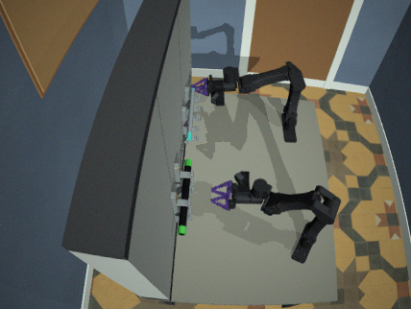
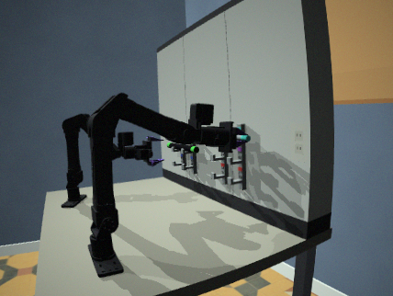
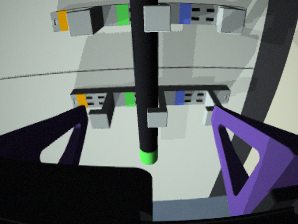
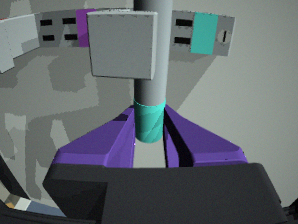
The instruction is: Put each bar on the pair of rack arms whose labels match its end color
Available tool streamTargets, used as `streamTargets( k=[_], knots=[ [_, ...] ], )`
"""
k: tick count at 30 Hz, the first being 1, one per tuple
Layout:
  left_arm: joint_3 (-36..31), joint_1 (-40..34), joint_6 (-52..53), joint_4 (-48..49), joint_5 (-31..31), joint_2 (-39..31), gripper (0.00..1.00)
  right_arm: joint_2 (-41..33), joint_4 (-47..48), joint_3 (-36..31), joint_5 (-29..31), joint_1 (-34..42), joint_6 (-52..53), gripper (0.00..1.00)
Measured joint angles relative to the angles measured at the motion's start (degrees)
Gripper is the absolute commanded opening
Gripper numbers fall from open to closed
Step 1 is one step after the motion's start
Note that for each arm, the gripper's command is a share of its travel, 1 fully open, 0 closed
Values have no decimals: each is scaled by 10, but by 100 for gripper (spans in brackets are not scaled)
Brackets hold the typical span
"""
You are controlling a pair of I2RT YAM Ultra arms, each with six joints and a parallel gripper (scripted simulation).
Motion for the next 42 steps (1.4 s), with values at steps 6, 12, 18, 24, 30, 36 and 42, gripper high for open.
streamTargets(
  k=[6,12,18,24,30,36,42],
  knots=[
    [0,0,0,0,0,0,100,0,2,-1,0,0,0,0],
    [0,0,0,0,0,0,100,0,3,-2,0,0,0,0],
    [0,0,0,0,0,0,100,0,5,-3,0,0,1,0],
    [0,0,0,0,0,0,100,0,6,-3,0,0,1,0],
    [0,0,0,0,0,0,100,0,7,-4,0,0,1,0],
    [0,0,0,0,0,0,100,0,8,-5,0,0,1,0],
    [0,0,0,0,0,0,100,0,9,-5,0,0,1,0]
  ],
)
